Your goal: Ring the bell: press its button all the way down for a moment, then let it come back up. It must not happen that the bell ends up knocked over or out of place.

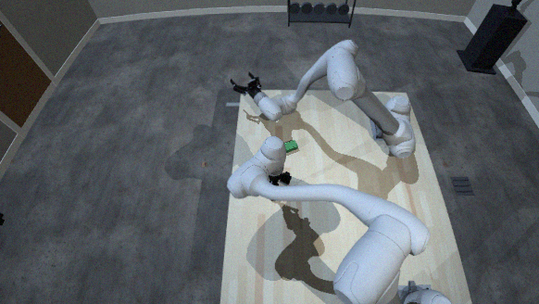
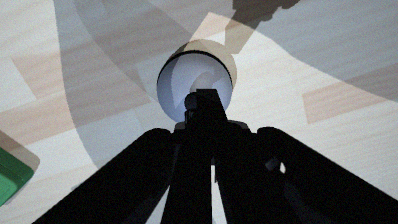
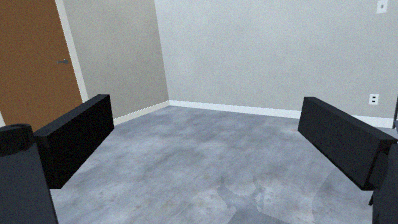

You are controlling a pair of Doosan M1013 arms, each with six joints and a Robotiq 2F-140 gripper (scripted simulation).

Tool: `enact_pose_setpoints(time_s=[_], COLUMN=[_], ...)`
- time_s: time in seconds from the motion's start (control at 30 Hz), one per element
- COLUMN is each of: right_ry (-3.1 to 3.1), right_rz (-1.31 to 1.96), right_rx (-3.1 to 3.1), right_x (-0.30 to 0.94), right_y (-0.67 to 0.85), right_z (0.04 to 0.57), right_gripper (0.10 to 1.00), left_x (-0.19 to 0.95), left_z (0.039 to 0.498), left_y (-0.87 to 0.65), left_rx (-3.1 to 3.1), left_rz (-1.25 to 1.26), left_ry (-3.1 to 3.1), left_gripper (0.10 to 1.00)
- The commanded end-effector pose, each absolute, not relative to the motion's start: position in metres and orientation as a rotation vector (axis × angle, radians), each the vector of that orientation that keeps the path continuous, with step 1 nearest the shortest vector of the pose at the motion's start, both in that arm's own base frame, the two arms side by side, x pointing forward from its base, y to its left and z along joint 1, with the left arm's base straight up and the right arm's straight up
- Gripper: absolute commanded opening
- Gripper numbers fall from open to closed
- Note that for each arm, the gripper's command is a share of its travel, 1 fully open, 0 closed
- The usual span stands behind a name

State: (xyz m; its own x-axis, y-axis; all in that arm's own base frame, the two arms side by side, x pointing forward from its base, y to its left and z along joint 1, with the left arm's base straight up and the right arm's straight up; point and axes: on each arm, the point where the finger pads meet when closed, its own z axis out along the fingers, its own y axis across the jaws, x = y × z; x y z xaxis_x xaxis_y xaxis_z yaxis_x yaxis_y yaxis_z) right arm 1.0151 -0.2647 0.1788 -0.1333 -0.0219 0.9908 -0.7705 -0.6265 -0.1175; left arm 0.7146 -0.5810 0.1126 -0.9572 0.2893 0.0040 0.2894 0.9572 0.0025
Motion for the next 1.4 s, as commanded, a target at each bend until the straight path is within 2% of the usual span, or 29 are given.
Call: enact_pose_setpoints(time_s=[0.0,0.53,1.37], right_ry=[-0.891,-0.891,-0.891], right_rz=[1.816,1.816,1.816], right_rx=[1.602,1.602,1.602], right_x=[1.015,1.015,1.015], right_y=[-0.265,-0.265,-0.265], right_z=[0.18,0.18,0.18], right_gripper=[1.0,1.0,1.0], left_x=[0.718,0.717,0.718], left_z=[0.133,0.163,0.165], left_y=[-0.582,-0.582,-0.583], left_rx=[-0.467,-0.467,-0.467], left_rz=[0.005,0.005,0.005], left_ry=[-3.109,-3.109,-3.11], left_gripper=[0.099,0.099,0.099])
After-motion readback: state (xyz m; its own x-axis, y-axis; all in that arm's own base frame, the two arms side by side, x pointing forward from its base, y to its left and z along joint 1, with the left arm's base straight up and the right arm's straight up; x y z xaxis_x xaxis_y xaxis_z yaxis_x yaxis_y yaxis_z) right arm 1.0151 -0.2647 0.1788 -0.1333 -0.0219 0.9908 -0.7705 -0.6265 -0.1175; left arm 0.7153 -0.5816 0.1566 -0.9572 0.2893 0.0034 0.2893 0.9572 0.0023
